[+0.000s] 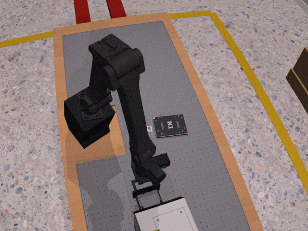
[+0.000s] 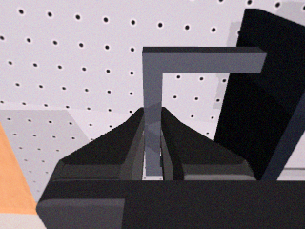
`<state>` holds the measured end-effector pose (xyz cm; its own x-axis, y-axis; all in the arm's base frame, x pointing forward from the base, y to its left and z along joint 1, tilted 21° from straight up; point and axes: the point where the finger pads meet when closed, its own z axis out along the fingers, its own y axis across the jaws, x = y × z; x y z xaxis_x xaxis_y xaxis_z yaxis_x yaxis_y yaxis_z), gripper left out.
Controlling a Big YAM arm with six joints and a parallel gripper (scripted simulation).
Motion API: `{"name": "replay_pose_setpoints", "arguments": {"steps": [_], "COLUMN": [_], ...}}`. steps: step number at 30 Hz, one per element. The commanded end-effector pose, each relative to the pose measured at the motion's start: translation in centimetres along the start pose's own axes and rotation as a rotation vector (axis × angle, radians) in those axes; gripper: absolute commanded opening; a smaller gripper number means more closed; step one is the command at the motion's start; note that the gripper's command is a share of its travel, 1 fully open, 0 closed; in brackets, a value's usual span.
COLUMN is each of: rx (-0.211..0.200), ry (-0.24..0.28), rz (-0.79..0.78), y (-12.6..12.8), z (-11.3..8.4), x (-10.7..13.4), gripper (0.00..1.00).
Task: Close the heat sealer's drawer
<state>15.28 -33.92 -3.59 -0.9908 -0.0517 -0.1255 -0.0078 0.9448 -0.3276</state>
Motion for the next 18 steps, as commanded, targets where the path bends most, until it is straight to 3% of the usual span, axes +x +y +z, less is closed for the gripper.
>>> {"name": "replay_pose_setpoints", "arguments": {"steps": [1, 14, 15, 18], "rx": [0.004, 0.018, 0.018, 0.018], "ry": [0.005, -0.004, -0.004, -0.004], "rz": [0.0, 0.001, 0.001, 0.001], "y": [-1.44, -1.56, -1.56, -1.56], "z": [0.28, -0.09, -0.09, -0.09], "x": [0.21, -0.19, -0.19, -0.19], "gripper": [0.0, 0.0, 0.45, 0.45]}}
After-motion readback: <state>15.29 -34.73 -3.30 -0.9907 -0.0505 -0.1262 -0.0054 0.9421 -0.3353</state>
